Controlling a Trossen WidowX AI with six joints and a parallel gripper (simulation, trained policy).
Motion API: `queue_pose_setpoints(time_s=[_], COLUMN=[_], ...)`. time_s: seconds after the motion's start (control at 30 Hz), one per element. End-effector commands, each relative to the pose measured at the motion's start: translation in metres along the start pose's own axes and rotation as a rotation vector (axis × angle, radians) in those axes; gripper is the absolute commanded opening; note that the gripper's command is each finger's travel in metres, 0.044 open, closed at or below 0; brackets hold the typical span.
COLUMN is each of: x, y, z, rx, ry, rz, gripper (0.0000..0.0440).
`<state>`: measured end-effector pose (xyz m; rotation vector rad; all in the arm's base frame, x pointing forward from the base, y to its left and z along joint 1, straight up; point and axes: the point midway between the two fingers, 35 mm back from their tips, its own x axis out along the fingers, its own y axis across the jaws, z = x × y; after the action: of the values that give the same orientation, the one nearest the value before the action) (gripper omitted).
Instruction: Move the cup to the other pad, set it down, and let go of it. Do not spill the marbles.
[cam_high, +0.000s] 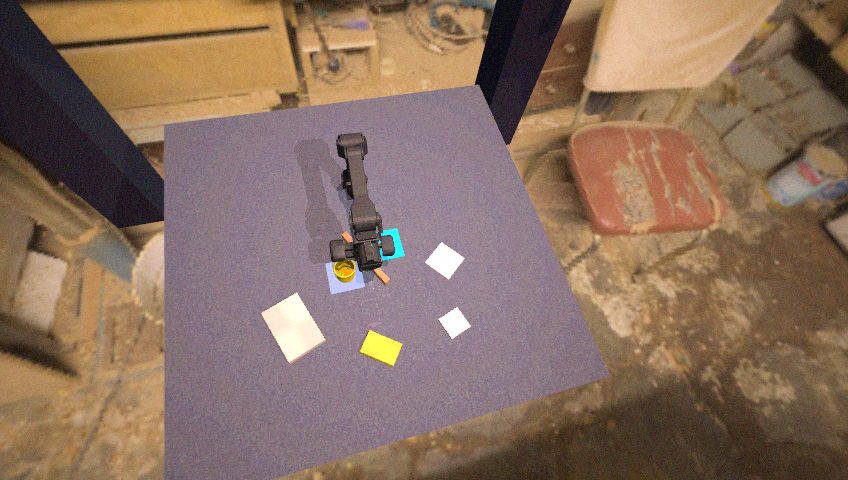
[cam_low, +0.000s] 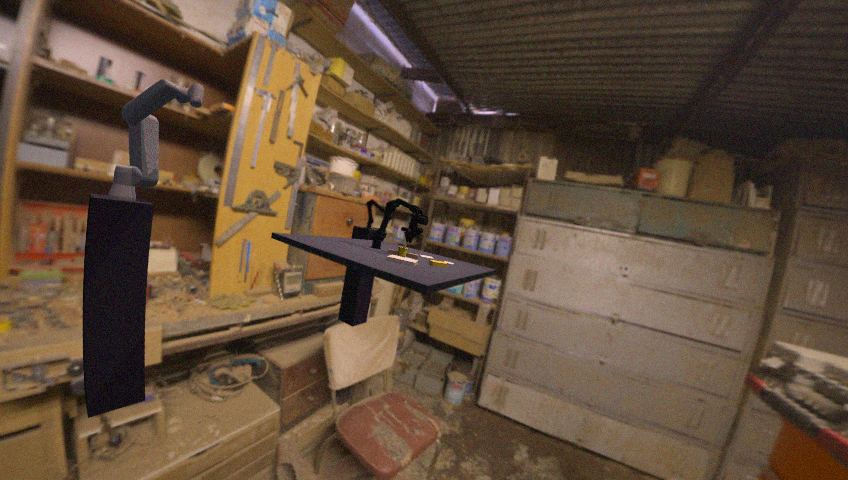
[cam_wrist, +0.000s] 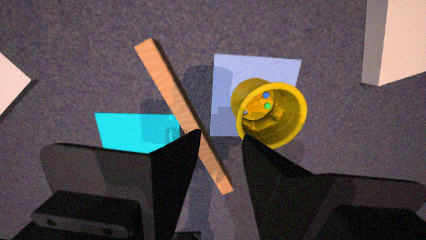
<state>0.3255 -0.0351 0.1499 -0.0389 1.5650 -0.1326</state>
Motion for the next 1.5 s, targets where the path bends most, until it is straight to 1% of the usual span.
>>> queue_pose_setpoints(time_s=[0.0, 0.4, 0.7, 0.73, 0.77, 0.97, 1.0, 1.17, 1.47], x=[0.011, 0.051, 0.086, 0.089, 0.092, 0.098, 0.098, 0.089, 0.063], y=[-0.006, -0.019, -0.021, -0.020, -0.020, -0.023, -0.023, -0.025, -0.020], z=[-0.001, -0.003, -0.006, -0.006, -0.006, -0.009, -0.010, -0.012, -0.017], rx=[-0.009, -0.056, -0.141, -0.154, -0.168, -0.255, -0.267, -0.312, -0.364], ry=[0.020, 0.073, 0.101, 0.101, 0.101, 0.109, 0.110, 0.105, 0.086], rz=[-0.007, -0.001, 0.022, 0.026, 0.027, 0.032, 0.033, 0.044, 0.058], gripper=[0.0159, 0.0182, 0.0187, 0.0180, 0.0161, 0.0016, 0.0000, 0.0007, 0.0013])
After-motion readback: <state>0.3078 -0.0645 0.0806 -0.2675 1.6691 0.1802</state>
